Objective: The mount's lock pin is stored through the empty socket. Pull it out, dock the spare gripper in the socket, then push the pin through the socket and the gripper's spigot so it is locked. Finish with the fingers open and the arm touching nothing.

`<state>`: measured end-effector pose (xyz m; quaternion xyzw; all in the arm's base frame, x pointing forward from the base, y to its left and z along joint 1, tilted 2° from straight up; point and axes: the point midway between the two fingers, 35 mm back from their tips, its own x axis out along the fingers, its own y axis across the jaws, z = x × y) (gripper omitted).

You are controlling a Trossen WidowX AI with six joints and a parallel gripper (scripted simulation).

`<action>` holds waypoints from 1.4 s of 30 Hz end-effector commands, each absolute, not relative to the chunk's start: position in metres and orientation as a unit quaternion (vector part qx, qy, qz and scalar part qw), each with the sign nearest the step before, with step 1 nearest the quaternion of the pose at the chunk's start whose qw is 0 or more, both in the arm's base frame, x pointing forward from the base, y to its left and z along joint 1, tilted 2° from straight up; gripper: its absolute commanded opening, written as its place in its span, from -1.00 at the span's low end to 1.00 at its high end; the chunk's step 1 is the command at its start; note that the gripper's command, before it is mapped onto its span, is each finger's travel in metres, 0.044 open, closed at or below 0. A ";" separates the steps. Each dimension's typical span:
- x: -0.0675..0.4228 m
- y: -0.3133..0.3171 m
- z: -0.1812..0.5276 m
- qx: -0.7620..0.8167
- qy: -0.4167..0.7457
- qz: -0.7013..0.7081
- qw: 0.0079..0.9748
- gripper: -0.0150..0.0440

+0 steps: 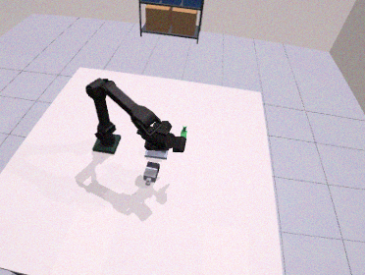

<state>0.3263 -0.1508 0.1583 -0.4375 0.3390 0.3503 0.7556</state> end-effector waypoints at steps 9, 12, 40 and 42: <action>0.323 0.004 0.168 -0.436 0.487 0.469 0.594 0.53; 0.310 0.037 0.175 -0.459 0.517 0.477 0.543 0.53; 0.294 0.045 0.101 -0.474 0.530 0.477 0.517 0.53; 0.294 0.046 0.098 -0.474 0.529 0.477 0.517 0.53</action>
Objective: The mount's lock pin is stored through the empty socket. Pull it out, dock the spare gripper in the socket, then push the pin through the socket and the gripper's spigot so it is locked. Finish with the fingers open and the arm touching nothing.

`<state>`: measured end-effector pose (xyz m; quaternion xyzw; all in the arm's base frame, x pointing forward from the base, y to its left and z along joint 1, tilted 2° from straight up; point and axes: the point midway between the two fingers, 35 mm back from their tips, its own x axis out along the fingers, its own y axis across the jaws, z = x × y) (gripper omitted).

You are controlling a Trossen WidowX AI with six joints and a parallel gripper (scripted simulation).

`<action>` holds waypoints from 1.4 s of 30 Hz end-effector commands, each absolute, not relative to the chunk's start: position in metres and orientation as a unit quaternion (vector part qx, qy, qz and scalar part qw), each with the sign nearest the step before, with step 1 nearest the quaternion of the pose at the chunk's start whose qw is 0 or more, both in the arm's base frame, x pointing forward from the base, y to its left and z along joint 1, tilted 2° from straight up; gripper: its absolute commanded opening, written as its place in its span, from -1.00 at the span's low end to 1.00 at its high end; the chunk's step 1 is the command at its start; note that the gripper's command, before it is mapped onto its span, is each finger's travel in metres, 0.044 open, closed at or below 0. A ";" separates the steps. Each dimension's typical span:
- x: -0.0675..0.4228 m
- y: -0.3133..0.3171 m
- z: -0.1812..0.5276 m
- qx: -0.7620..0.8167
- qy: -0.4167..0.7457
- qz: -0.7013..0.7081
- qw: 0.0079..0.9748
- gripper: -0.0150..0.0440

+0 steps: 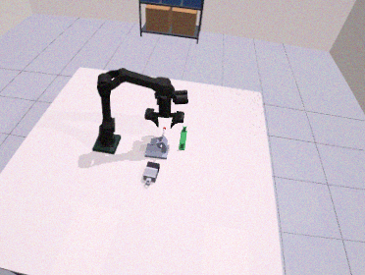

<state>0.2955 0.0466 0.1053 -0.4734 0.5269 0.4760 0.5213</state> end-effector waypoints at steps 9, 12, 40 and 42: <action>0.294 0.046 0.083 -0.474 0.529 0.477 0.517 0.53; 0.294 0.046 0.078 -0.474 0.529 0.477 0.517 0.53; 0.292 0.047 0.050 -0.474 0.530 0.477 0.517 0.26; 0.292 0.047 0.050 -0.474 0.530 0.477 0.517 0.08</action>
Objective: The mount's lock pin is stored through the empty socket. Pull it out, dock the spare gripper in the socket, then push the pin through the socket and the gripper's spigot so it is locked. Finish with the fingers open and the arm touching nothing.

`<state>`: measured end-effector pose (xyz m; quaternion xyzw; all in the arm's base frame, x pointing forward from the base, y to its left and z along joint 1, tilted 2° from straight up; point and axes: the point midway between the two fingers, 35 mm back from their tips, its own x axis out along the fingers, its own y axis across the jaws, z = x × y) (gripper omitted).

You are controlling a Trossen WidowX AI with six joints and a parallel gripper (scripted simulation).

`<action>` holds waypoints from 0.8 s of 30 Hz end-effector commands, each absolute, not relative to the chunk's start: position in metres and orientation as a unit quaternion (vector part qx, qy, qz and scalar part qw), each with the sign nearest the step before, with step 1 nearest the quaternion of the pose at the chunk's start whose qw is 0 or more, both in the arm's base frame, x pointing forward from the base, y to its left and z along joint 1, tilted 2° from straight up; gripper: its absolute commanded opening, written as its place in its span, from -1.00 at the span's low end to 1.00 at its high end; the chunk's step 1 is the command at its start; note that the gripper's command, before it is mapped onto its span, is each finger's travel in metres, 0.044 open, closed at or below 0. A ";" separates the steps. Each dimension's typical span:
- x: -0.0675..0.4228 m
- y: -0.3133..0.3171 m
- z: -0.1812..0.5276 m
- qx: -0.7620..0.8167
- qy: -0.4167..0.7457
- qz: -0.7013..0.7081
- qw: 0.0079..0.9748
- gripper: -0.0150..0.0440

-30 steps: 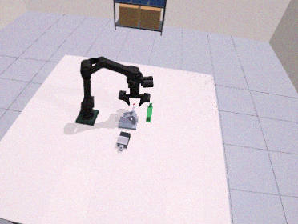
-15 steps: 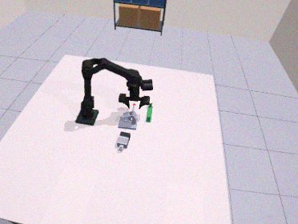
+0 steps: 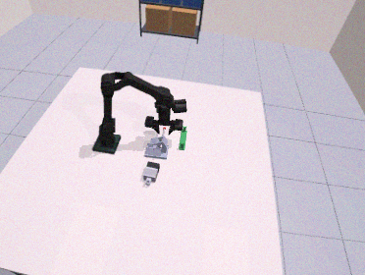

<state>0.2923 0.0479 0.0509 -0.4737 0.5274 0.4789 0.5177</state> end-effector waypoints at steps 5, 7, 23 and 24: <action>0.292 0.047 0.050 -0.474 0.530 0.477 0.517 -0.36; 0.292 0.047 0.050 -0.474 0.530 0.477 0.517 -0.49; 0.293 0.051 0.055 -0.448 0.509 0.496 0.543 -0.49; 0.293 0.051 0.056 -0.444 0.505 0.499 0.547 -0.49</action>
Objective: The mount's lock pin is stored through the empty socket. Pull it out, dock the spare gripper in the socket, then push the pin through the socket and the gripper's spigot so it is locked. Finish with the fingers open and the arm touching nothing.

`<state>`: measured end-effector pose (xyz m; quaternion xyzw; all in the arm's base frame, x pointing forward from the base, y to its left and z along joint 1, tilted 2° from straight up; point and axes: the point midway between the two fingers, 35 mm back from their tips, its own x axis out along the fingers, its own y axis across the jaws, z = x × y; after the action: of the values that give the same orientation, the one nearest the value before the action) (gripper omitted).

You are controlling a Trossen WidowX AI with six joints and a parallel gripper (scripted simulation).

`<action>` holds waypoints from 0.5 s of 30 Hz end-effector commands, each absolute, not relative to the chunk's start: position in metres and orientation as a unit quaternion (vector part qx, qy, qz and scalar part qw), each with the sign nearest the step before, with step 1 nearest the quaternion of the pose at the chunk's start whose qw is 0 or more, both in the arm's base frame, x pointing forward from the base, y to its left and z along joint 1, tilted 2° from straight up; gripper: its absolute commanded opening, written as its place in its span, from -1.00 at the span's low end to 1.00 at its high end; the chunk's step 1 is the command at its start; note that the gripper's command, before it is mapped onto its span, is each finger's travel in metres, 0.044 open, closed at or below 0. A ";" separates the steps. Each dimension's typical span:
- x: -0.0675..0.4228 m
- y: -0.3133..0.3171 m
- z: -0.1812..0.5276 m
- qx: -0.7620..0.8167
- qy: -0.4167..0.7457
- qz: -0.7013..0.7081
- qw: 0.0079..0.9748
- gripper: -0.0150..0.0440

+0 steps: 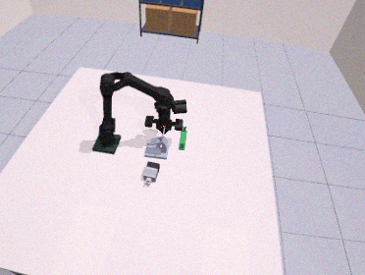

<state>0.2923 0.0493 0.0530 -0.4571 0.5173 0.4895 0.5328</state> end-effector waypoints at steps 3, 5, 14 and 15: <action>0.294 0.054 0.059 -0.432 0.496 0.506 0.557 -0.49; 0.294 0.055 0.060 -0.428 0.493 0.509 0.561 -0.49; 0.296 0.061 0.062 -0.425 0.490 0.511 0.564 -0.49; 0.296 0.061 0.062 -0.425 0.490 0.511 0.564 -0.49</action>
<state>0.2946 0.0575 0.0598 -0.4275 0.4927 0.5098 0.5609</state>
